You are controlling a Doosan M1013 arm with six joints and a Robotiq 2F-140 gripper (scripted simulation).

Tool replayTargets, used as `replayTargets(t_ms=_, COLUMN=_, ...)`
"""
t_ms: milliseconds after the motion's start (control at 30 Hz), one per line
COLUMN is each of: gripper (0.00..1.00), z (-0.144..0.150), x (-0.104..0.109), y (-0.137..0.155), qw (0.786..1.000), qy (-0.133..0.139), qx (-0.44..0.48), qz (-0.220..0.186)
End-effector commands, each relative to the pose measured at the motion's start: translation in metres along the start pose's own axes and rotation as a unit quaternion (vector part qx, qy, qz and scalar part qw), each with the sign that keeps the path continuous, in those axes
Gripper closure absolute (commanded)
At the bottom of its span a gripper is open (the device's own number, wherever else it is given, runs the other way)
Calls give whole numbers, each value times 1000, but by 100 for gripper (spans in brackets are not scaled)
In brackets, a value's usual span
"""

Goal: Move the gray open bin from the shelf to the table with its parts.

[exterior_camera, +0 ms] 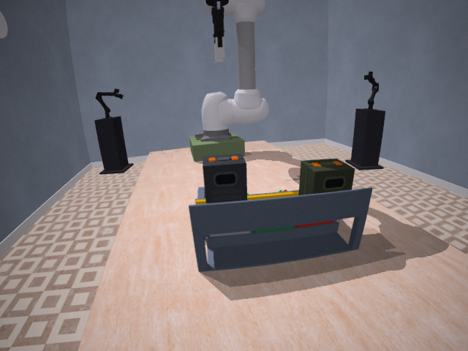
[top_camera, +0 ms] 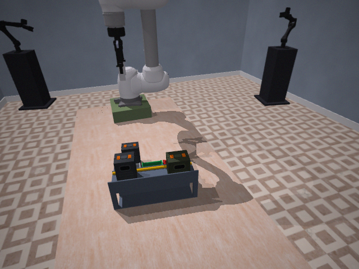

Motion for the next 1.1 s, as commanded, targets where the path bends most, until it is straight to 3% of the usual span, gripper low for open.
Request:
replayTargets(t_ms=0, gripper=43, z=-22, x=1, y=1, qw=1000, qy=-1, qx=0, qz=0)
replayTargets(t_ms=333, gripper=43, z=-22, x=1, y=1, qw=1000, qy=-1, qx=0, qz=0)
replayTargets(t_ms=500, gripper=43, z=-77, x=0, y=4, qw=1000, qy=-1, qx=0, qz=0)
replayTargets(t_ms=900, gripper=43, z=-77, x=0, y=4, qw=1000, qy=-1, qx=0, qz=0)
replayTargets(t_ms=1067, gripper=43, z=-130, x=0, y=7, qw=1000, qy=-1, qx=0, qz=0)
Point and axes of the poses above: the point where the finger pads meet when closed, its own x axis back along the fingers, its own z axis across the jaws, y = z × x, the point moved 1 cm from there along x, back along the fingers, and after that the axes turned 8 degrees about -x, right-handed, at the moved point
